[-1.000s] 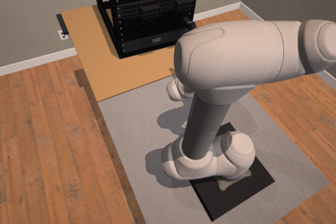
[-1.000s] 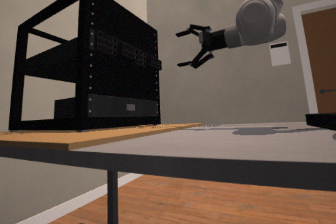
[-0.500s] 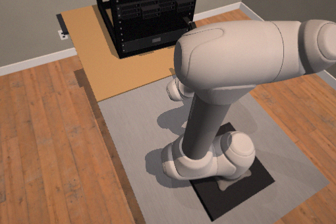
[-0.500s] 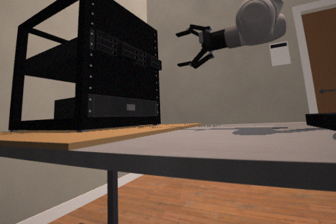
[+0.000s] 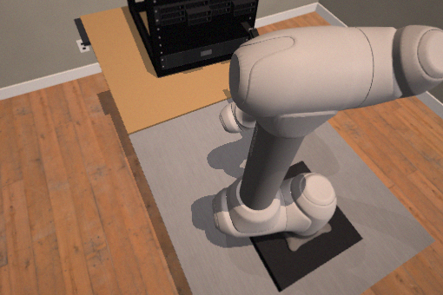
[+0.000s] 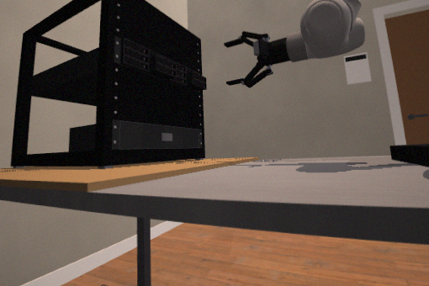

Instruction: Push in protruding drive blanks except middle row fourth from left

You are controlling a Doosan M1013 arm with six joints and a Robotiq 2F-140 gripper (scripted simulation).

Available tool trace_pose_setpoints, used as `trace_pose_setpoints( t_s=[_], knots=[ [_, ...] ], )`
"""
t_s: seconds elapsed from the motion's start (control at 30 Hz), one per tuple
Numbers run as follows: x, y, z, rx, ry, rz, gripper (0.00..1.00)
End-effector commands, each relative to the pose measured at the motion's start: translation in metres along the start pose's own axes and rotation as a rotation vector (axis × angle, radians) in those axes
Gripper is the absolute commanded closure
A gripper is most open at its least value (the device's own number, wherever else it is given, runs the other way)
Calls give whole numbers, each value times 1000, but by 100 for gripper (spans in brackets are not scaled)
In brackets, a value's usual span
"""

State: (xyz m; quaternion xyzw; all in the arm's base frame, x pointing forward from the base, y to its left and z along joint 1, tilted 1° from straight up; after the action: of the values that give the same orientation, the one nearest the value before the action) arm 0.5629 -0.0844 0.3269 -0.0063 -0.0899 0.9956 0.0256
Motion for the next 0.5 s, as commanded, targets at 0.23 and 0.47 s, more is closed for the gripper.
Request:
trace_pose_setpoints(
  t_s=[0.23,0.47],
  knots=[
    [-13,9,3,0,1,0,0],
    [-37,27,7,0,1,0,0]
  ],
)
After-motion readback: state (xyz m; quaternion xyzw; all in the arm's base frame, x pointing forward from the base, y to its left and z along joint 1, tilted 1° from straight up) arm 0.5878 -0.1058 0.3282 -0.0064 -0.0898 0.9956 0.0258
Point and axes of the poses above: the point where the finger pads meet when closed, its own x axis back along the fingers, its own z axis across the jaws, y = z × x, the point moved 9 cm from there along x, back along the fingers, and after that the axes turned 10 degrees about -x, right-handed, at the moved point
